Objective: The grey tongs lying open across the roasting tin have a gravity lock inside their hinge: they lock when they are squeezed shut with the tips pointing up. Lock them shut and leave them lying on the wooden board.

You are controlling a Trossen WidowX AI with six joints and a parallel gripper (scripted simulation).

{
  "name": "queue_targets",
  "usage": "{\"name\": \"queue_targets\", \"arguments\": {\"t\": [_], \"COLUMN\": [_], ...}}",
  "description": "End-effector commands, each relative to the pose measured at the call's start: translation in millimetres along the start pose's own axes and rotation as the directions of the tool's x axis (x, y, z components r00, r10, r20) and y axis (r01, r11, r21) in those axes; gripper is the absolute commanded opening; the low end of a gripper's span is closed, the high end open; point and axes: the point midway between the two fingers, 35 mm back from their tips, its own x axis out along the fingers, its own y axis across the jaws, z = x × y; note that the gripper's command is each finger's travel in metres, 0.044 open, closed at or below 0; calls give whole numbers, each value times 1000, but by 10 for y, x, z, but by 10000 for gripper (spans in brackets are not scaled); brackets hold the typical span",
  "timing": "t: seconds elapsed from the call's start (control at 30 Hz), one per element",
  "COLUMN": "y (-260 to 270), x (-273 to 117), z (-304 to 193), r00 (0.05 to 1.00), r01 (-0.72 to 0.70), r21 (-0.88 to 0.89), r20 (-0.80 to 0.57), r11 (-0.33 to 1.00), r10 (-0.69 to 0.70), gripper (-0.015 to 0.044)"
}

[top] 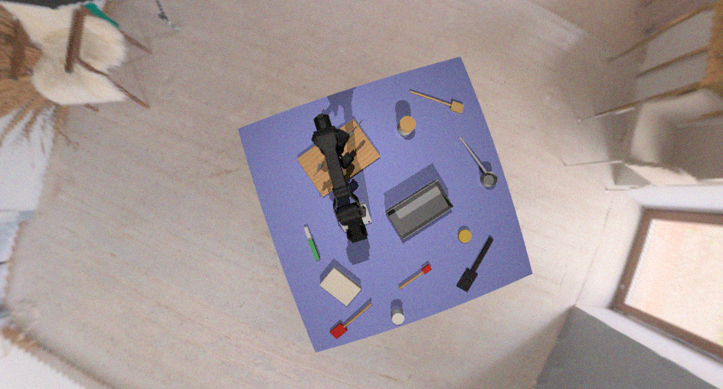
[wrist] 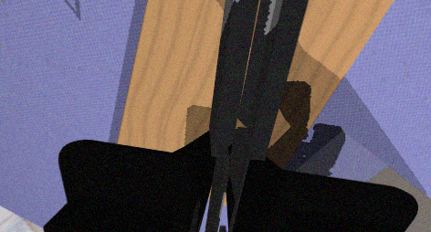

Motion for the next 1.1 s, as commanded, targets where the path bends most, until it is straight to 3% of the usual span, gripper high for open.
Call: {"name": "queue_targets", "arguments": {"t": [0.0, 1.07], "y": [9, 12], "x": [59, 588], "z": [5, 10], "r00": [1000, 1000], "r01": [-2, 0], "r21": [-5, -6], "r20": [0, 1], "r11": [1000, 1000], "r10": [2, 0], "gripper": [-150, -150]}}
